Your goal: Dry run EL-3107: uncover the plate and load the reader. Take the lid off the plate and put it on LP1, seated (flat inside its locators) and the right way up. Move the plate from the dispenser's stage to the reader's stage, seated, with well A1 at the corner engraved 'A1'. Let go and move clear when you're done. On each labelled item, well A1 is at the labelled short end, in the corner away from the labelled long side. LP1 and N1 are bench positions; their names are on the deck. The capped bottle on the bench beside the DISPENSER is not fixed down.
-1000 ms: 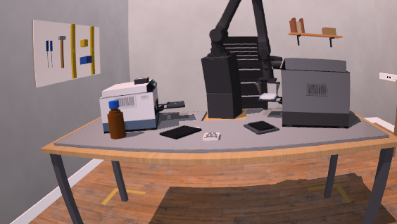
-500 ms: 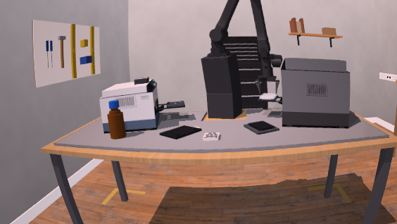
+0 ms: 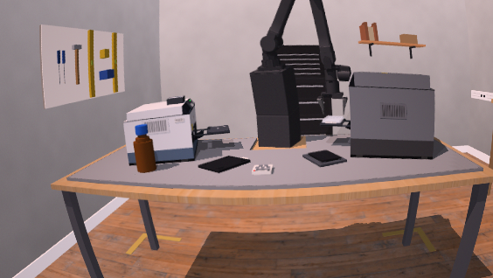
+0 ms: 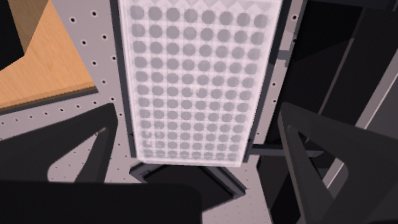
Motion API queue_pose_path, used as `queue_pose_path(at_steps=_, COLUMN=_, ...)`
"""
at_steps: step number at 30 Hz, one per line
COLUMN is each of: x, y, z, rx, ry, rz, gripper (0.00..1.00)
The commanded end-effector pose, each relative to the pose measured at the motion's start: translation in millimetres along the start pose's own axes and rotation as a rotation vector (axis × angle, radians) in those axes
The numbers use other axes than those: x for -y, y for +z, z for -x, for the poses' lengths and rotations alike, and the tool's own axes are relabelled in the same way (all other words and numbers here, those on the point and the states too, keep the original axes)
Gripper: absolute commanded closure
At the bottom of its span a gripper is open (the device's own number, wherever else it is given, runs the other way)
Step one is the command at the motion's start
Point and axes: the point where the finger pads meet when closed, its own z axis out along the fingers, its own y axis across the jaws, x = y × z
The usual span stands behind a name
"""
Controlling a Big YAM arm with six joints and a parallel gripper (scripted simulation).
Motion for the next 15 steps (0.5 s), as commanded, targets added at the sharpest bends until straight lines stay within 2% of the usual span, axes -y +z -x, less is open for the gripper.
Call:
queue_pose_path(at_steps=1, x=-1, y=-7.7, z=-4, rx=-0.001, ry=0.010, rz=0.002, gripper=0.00)
queue_pose_path(at_steps=7, x=5, y=-32.7, z=2, rx=-0.002, ry=0.007, rz=-0.012, gripper=0.00)
queue_pose_path(at_steps=10, x=8, y=-35.6, z=2, rx=-0.002, ry=0.007, rz=-0.016, gripper=0.00)
queue_pose_path(at_steps=13, x=-2, y=-36.8, z=3, rx=0.000, ry=0.005, rz=0.011, gripper=0.00)
queue_pose_path(at_steps=15, x=-2, y=-44.4, z=4, rx=0.000, ry=0.005, rz=0.008, gripper=0.00)
